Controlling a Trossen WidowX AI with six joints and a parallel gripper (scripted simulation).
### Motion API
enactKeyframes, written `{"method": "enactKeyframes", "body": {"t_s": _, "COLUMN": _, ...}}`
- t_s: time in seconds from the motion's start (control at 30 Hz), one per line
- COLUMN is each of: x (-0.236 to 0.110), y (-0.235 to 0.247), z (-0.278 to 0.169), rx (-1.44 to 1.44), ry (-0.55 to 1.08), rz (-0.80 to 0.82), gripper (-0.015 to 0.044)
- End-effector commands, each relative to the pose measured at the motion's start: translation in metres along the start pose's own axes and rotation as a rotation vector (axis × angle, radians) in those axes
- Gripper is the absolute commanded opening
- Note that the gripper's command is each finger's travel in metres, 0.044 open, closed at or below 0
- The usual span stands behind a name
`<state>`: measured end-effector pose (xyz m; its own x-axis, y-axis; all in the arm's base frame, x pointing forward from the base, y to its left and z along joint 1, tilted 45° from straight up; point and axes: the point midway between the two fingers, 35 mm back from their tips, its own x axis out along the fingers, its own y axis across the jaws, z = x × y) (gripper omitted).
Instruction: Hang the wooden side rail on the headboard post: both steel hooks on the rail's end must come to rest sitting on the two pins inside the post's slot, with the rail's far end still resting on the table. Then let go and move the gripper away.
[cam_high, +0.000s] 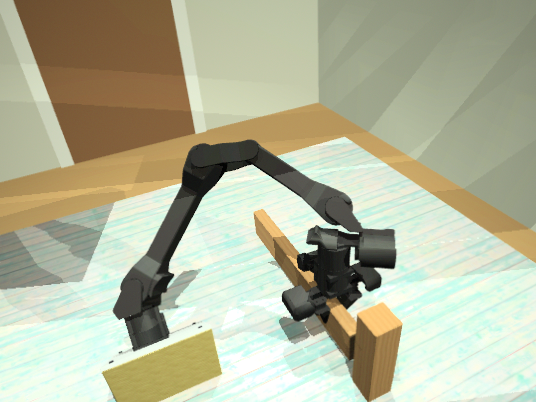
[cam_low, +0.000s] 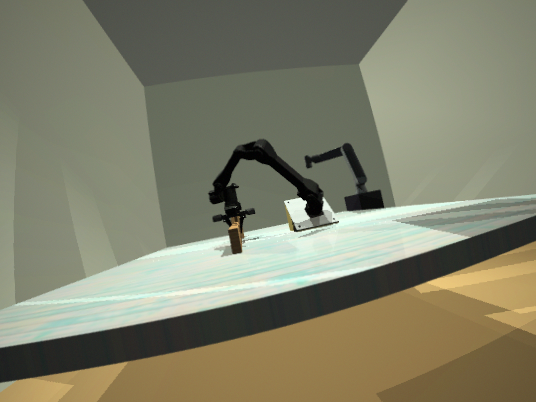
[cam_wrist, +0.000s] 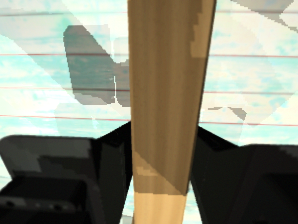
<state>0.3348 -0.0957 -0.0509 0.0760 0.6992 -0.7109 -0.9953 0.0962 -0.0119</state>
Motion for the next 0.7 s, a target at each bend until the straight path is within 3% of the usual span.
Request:
{"method": "enactKeyframes", "body": {"t_s": 0.0, "x": -0.0051, "y": -0.0006, "z": -0.0008, "rx": -0.013, "ry": 0.004, "rz": -0.009, "gripper": 0.0000}}
{"method": "enactKeyframes", "body": {"t_s": 0.67, "x": -0.0084, "y": -0.0006, "z": -0.0009, "rx": -0.013, "ry": 0.005, "rz": -0.009, "gripper": 0.0000}}
